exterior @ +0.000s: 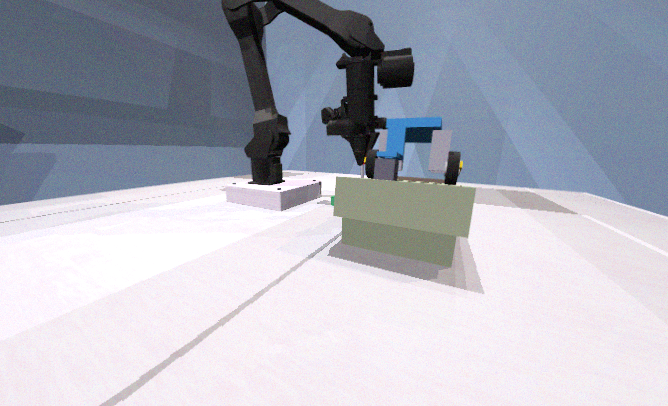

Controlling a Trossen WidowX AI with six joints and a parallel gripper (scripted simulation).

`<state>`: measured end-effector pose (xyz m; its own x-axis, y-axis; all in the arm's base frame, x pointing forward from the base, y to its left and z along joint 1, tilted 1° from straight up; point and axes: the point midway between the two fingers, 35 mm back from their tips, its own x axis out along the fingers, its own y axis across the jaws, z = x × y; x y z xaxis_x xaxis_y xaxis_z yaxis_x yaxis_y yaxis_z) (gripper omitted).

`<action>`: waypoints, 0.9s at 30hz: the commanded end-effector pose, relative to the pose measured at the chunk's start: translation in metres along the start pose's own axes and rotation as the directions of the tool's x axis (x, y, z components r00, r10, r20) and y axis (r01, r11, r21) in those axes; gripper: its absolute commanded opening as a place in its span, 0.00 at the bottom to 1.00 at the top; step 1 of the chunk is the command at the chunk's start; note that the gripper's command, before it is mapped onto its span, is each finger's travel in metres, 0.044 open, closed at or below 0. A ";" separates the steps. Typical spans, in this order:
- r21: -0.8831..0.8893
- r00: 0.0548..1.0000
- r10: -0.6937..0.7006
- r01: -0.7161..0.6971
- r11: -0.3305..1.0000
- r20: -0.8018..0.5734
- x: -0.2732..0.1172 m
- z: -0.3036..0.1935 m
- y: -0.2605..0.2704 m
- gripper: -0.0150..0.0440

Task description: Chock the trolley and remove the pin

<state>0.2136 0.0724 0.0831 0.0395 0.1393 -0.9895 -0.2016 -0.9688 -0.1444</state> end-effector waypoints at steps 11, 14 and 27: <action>-0.005 1.000 -0.026 0.026 1.000 -0.001 0.038 0.000 -0.015 0.25; -0.005 1.000 -0.026 0.026 1.000 -0.001 0.038 0.000 -0.015 0.34; -0.005 1.000 -0.026 0.026 1.000 -0.001 0.039 0.000 -0.004 0.58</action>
<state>0.2159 0.0838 0.0456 0.0439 0.1595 -0.9862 -0.2014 -0.9655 -0.1651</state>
